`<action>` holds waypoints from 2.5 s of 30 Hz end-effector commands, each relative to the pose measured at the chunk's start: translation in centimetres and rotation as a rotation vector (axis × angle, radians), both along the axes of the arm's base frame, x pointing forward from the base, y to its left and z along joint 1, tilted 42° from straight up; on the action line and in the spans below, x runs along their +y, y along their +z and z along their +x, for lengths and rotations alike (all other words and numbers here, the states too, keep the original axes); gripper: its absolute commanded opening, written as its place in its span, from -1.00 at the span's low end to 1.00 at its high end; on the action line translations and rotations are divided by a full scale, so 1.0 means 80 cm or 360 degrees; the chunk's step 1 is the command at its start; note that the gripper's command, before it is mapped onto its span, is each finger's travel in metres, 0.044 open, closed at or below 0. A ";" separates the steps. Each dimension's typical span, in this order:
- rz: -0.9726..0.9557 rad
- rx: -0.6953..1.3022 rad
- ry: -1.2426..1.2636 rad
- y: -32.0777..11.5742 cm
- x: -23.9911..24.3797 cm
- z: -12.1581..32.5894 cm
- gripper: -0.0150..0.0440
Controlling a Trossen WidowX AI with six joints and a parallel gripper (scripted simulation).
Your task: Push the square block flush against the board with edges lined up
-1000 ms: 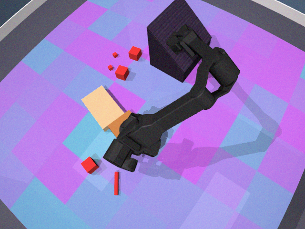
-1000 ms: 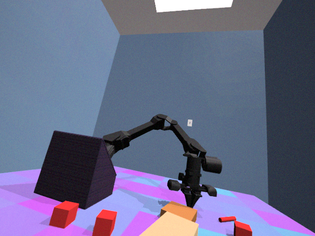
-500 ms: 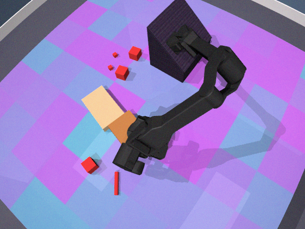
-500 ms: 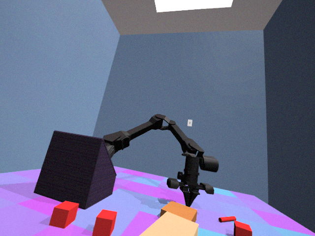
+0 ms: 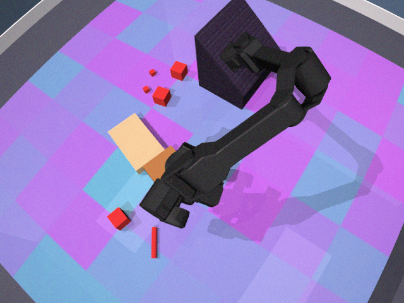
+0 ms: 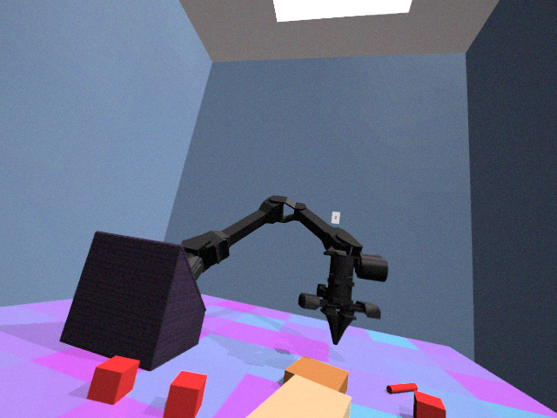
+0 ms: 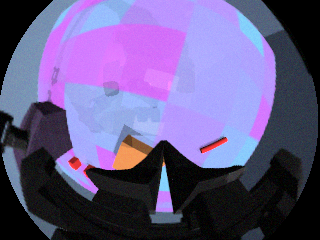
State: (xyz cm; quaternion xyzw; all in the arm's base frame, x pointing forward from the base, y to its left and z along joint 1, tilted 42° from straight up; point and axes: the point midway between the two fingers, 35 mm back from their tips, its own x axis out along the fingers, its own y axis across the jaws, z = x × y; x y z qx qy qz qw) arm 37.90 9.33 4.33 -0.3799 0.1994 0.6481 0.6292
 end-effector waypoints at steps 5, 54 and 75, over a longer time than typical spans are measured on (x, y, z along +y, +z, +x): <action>0.0024 0.0228 -0.0257 -0.008 -0.010 -0.011 -0.49; 0.0219 0.2023 -0.2249 -0.062 -0.062 -0.121 -0.49; 0.0247 0.2269 -0.2513 -0.113 -0.024 -0.134 -0.49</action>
